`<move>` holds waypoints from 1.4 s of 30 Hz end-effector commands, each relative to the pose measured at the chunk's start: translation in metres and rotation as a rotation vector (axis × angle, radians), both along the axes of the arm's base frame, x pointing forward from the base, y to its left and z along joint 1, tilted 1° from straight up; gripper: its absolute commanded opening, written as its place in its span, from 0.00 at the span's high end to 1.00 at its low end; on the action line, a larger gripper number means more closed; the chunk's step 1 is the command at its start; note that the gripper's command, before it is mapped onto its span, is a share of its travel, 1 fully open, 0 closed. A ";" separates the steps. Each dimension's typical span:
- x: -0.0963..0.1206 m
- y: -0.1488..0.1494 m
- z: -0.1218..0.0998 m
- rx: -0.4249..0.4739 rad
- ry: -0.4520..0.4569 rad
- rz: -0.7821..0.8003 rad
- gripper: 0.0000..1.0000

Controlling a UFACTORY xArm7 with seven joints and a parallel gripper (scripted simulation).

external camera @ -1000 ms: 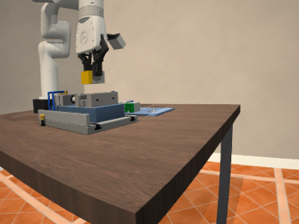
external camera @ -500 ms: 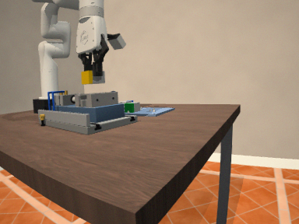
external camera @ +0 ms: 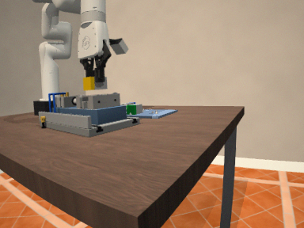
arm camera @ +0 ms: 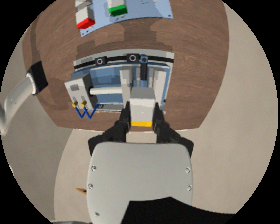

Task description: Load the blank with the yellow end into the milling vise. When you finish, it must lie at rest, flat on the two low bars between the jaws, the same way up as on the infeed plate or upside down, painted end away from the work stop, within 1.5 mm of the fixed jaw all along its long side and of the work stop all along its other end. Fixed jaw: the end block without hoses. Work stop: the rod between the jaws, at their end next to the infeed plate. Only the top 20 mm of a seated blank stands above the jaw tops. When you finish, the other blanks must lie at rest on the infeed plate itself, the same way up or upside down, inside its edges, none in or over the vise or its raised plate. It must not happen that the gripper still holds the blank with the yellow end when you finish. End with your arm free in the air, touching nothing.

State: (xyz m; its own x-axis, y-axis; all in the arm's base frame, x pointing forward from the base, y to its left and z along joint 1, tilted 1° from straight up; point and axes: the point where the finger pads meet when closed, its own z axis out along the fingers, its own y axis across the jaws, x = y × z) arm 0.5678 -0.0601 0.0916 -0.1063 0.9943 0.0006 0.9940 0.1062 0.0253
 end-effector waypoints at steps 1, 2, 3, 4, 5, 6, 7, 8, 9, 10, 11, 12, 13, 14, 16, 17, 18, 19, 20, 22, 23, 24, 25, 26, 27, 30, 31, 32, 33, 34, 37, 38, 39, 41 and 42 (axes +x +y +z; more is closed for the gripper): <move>0.002 0.001 -0.014 -0.001 -0.006 0.000 1.00; 0.002 0.001 -0.014 -0.001 -0.006 0.000 1.00; 0.002 0.001 -0.014 -0.001 -0.006 0.000 1.00; 0.002 0.001 -0.014 -0.001 -0.006 0.000 1.00; 0.002 0.001 -0.014 -0.001 -0.006 0.000 1.00; 0.002 0.001 -0.014 -0.001 -0.006 0.000 1.00; 0.002 0.001 -0.014 -0.001 -0.006 0.000 1.00; 0.002 0.001 -0.014 -0.001 -0.006 0.000 1.00; 0.002 0.001 -0.013 -0.001 -0.005 0.000 1.00; 0.002 0.001 -0.013 -0.001 -0.005 0.000 1.00; 0.002 0.001 -0.013 -0.001 -0.005 0.000 1.00; 0.002 0.001 -0.014 -0.001 -0.005 0.000 1.00; 0.002 0.001 -0.014 -0.001 -0.005 0.000 1.00; 0.002 0.001 -0.014 -0.001 -0.005 0.000 1.00; 0.002 0.001 -0.014 -0.001 -0.006 0.000 1.00; 0.002 0.001 -0.014 -0.001 -0.006 0.000 1.00; 0.002 0.001 -0.014 -0.001 -0.006 0.000 1.00; 0.002 0.001 -0.014 -0.001 -0.006 0.000 1.00; 0.002 0.001 -0.014 -0.001 -0.006 0.000 1.00; 0.002 0.001 -0.014 -0.001 -0.006 0.000 1.00; 0.002 0.001 -0.014 -0.001 -0.006 0.000 1.00; 0.002 0.001 -0.014 -0.001 -0.006 0.000 1.00; 0.002 0.001 -0.014 -0.001 -0.006 0.000 1.00; 0.002 0.001 -0.014 -0.001 -0.006 0.000 1.00; 0.002 0.001 -0.014 -0.001 -0.006 0.000 1.00; 0.002 0.001 -0.013 -0.001 -0.006 0.000 1.00; 0.002 0.001 -0.012 -0.001 -0.006 0.000 1.00; 0.002 0.001 -0.012 -0.001 -0.006 0.000 1.00; 0.002 0.001 -0.012 -0.001 -0.006 0.000 1.00; 0.002 0.001 -0.011 -0.001 -0.006 0.000 1.00; 0.002 0.001 -0.011 -0.001 -0.006 0.000 1.00; 0.002 0.001 -0.011 -0.001 -0.006 0.000 1.00; 0.002 0.001 -0.011 -0.001 -0.006 0.000 1.00; 0.002 0.001 -0.011 -0.001 -0.006 0.000 1.00; 0.002 0.001 -0.011 -0.001 -0.006 0.000 1.00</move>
